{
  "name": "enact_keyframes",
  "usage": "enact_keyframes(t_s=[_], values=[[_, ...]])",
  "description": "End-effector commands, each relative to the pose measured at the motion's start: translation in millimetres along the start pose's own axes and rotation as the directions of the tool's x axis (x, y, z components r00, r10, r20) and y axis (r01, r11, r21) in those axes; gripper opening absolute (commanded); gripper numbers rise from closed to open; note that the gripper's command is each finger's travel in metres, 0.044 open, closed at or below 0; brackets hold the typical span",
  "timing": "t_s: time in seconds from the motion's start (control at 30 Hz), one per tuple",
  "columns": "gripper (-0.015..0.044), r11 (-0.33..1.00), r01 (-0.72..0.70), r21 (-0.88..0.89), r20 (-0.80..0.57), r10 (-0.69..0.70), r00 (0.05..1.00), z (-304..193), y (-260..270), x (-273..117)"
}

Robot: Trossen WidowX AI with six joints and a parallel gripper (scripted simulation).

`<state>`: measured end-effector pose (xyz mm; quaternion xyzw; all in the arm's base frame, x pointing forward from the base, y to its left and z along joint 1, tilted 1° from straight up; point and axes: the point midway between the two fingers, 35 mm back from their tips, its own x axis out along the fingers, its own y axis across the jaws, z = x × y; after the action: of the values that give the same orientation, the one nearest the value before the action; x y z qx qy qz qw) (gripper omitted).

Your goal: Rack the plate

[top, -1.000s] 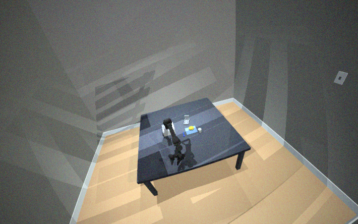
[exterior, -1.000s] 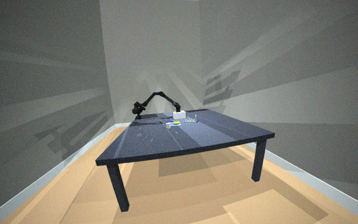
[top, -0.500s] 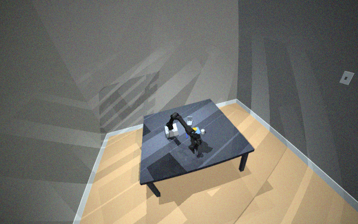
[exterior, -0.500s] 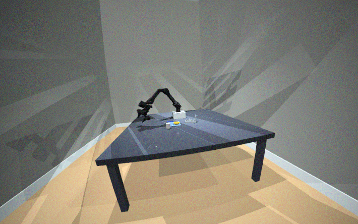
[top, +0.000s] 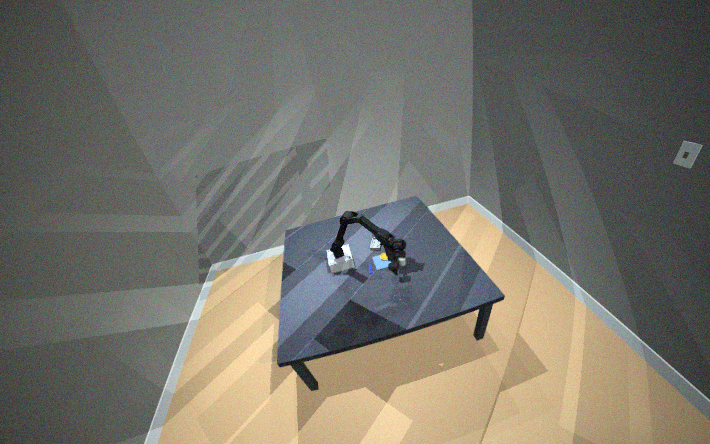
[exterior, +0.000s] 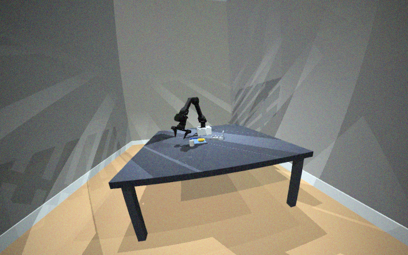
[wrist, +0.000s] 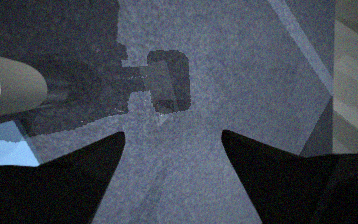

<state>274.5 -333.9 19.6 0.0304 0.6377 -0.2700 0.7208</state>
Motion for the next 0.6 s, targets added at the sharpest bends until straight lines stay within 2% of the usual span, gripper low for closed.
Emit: enact_keyframes(t_s=[0.0, 0.3, 0.57], values=[[0.0400, 0.990, -0.124, -0.070, -0.043, 0.121, 0.992, -11, 66, -19], [0.0400, 0.919, -0.312, -0.240, -0.162, 0.279, 0.946, -50, 172, -66], [0.0400, 0.912, -0.324, -0.251, -0.174, 0.287, 0.942, -57, 181, -71]])
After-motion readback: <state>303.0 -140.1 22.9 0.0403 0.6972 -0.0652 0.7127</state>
